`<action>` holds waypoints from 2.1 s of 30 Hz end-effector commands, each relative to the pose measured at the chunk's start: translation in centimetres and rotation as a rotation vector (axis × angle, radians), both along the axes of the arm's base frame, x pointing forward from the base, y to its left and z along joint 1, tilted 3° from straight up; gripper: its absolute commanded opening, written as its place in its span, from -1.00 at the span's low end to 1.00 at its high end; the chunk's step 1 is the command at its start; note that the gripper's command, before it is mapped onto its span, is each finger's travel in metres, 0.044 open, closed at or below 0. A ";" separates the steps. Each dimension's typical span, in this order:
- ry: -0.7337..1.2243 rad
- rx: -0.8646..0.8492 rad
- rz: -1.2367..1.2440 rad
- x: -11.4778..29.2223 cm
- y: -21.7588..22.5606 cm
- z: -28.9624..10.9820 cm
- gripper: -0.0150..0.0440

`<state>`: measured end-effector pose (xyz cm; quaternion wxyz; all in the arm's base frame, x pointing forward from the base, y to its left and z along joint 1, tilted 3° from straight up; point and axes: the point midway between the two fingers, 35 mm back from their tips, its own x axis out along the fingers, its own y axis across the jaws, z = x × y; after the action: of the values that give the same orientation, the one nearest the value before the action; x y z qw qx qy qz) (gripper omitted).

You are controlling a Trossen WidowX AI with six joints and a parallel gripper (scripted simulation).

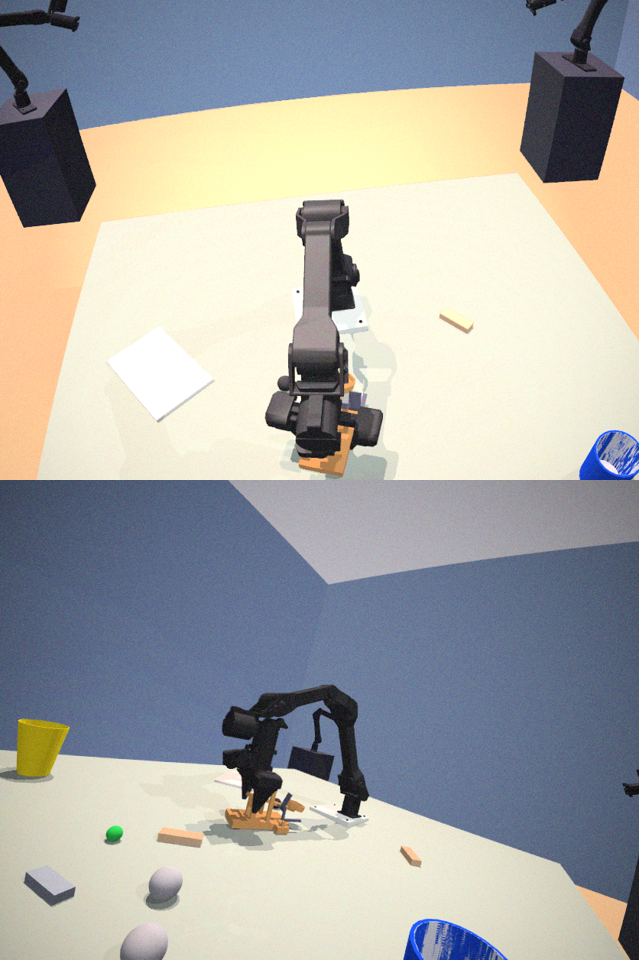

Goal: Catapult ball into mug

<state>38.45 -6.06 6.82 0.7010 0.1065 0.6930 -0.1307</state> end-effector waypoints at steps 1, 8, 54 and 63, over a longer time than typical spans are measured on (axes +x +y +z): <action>0.004 -0.003 0.003 -0.1 -0.1 -0.8 1.00; 0.002 0.000 0.000 -0.1 0.0 -1.0 0.91; 0.023 0.017 0.556 -5.9 26.1 2.9 -0.49; 0.023 0.017 0.556 -5.8 26.2 1.9 -0.49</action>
<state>32.69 20.02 9.16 0.7015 -0.0827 0.7041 0.0720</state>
